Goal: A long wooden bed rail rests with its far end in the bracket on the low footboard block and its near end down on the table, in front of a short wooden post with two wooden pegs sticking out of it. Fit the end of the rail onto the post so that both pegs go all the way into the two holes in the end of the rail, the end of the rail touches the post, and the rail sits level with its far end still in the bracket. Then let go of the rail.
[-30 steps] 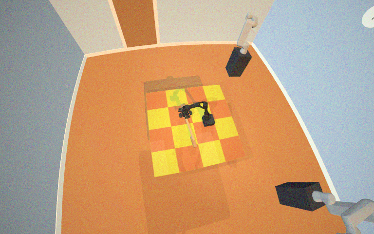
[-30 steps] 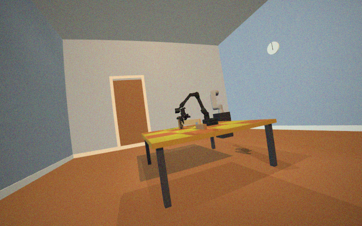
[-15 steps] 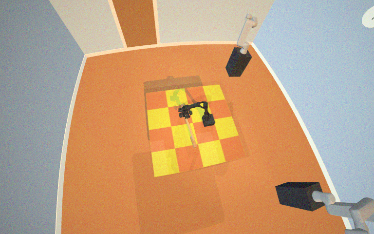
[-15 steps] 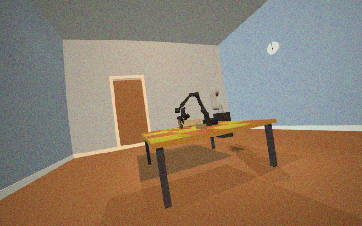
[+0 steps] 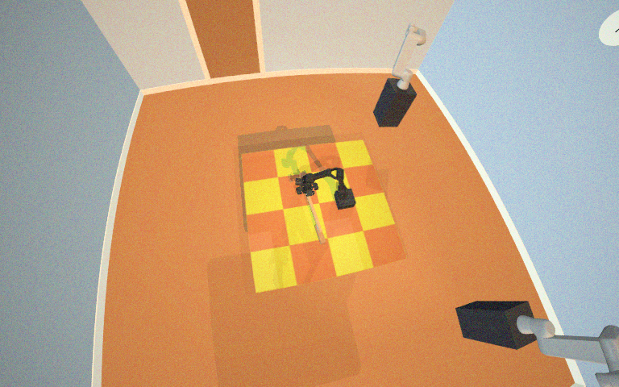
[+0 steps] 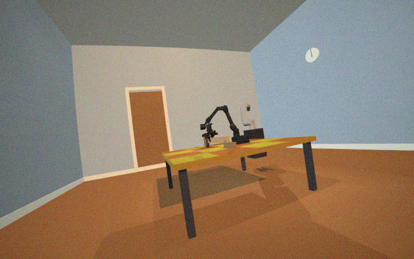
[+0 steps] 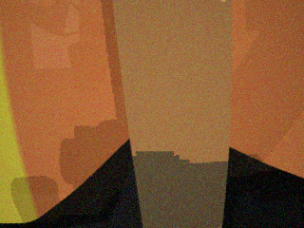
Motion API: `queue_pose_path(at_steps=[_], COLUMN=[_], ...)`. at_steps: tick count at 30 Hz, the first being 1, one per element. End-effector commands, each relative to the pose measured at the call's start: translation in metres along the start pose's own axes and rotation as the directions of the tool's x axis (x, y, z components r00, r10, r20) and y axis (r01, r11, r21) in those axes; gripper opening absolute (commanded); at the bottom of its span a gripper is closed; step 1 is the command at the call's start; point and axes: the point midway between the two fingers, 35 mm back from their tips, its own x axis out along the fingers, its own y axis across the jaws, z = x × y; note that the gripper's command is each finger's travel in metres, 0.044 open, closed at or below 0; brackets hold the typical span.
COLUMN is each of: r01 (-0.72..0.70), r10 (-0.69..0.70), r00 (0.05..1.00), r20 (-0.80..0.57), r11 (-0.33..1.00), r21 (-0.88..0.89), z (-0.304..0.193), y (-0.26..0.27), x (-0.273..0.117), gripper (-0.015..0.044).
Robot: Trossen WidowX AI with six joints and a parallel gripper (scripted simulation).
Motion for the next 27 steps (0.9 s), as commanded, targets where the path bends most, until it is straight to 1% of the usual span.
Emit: queue_pose_path(at_steps=[1,27], r01=[0.002,0.002], r10=[-0.002,-0.002], r00=[1.0,1.0], r20=[0.001,0.001], r11=[1.0,1.0], r21=[0.0,0.0], z=[0.0002,-0.0053], y=[-0.0001,-0.0003], x=[-0.0006,-0.0012], gripper=[0.0,0.0])
